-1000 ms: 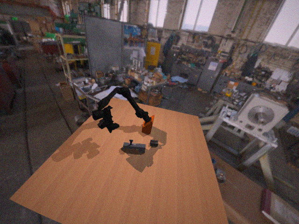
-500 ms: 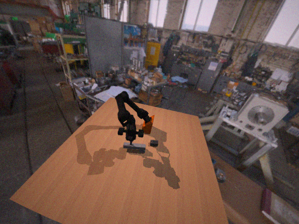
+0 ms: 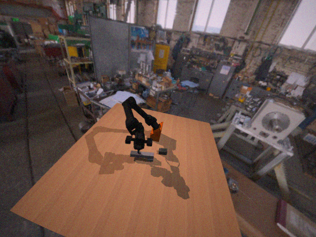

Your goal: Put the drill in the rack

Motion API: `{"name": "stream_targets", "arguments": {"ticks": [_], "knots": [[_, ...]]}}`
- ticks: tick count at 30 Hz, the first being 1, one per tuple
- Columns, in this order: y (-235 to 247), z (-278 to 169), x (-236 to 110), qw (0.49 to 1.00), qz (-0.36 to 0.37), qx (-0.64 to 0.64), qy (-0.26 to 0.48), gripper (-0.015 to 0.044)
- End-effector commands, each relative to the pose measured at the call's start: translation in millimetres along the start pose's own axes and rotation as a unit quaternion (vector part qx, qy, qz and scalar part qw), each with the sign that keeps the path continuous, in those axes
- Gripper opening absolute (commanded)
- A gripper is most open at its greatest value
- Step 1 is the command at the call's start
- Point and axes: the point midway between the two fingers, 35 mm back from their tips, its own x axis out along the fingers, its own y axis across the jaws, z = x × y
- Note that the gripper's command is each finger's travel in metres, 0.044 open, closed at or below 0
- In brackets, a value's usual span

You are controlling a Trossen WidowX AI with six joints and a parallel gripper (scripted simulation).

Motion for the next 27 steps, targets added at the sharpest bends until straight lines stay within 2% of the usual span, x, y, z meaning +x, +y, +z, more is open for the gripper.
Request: {"name": "stream_targets", "arguments": {"ticks": [1, 27], "knots": [[0.4, -0.4, 3.4, 1.0, -0.004, -0.004, 0.0, 0.0], [-2.0, -1.3, 11.7, 1.0, -0.004, -0.004, 0.0, 0.0]]}}
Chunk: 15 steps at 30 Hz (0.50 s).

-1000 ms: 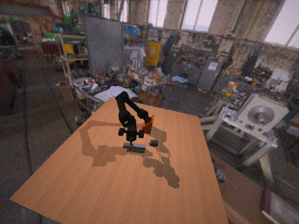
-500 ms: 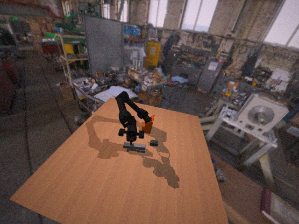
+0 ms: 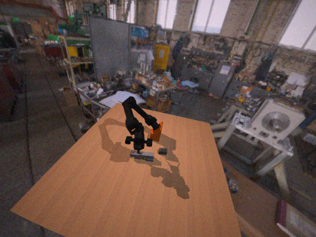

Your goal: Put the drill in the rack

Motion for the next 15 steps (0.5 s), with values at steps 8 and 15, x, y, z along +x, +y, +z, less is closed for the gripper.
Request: {"name": "stream_targets", "arguments": {"ticks": [8, 15], "knots": [[-3.2, -6.9, 12.0, 1.0, -0.004, -0.001, 0.013, 0.0], [-3.2, -7.3, 14.2, 1.0, -0.004, -0.001, 0.013, 0.0]]}}
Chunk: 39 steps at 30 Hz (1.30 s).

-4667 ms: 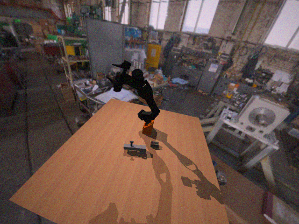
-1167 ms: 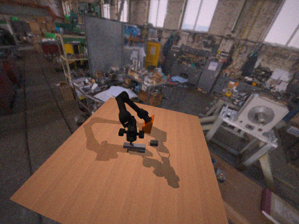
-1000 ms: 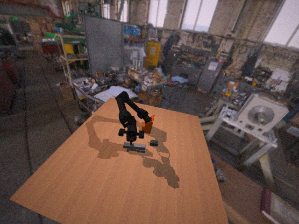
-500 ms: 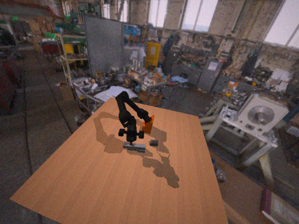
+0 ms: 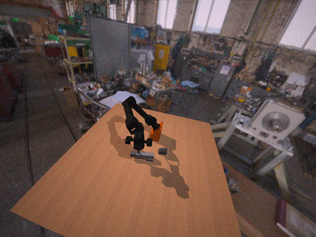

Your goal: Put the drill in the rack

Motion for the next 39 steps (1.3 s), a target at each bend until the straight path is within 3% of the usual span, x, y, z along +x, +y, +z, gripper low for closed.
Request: {"name": "stream_targets", "arguments": {"ticks": [1, 39], "knots": [[-4, -7, 14, 1.0, -0.006, -0.001, 0.019, 0.0], [-5, -8, 29, 1.0, -0.006, -0.001, 0.019, 0.0]]}}
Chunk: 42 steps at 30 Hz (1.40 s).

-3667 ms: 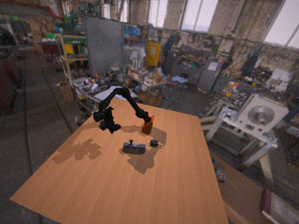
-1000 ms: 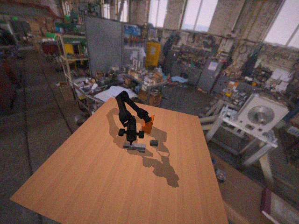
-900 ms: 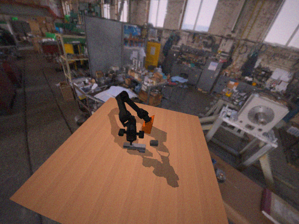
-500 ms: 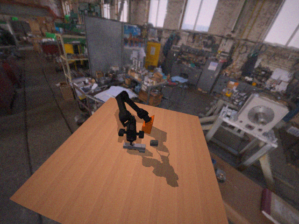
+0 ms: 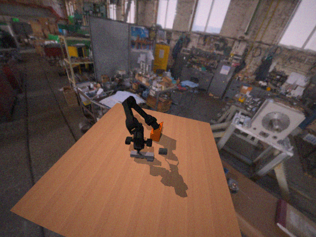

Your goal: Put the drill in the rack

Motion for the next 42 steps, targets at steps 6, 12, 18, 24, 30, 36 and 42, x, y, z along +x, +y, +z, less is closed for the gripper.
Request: {"name": "stream_targets", "arguments": {"ticks": [6, 12, 18, 24, 30, 36, 42], "knots": [[-5, -3, 13, 1.0, -0.008, 0.005, 0.026, 0.0079], [-1, 4, -47, 1.0, -0.008, 0.005, 0.026, 0.0236], [0, 4, -46, 1.0, -0.009, -0.005, 0.02, 0.0394], [65, 14, -11, 0.954, 0.0, -0.299, 0.022, 0.044], [121, 9, 22, 0.838, 0.008, -0.545, 0.023, 0.044], [157, -2, 46, 0.72, 0.013, -0.694, 0.022, 0.044], [159, -3, 48, 0.711, 0.013, -0.703, 0.022, 0.044]]}}
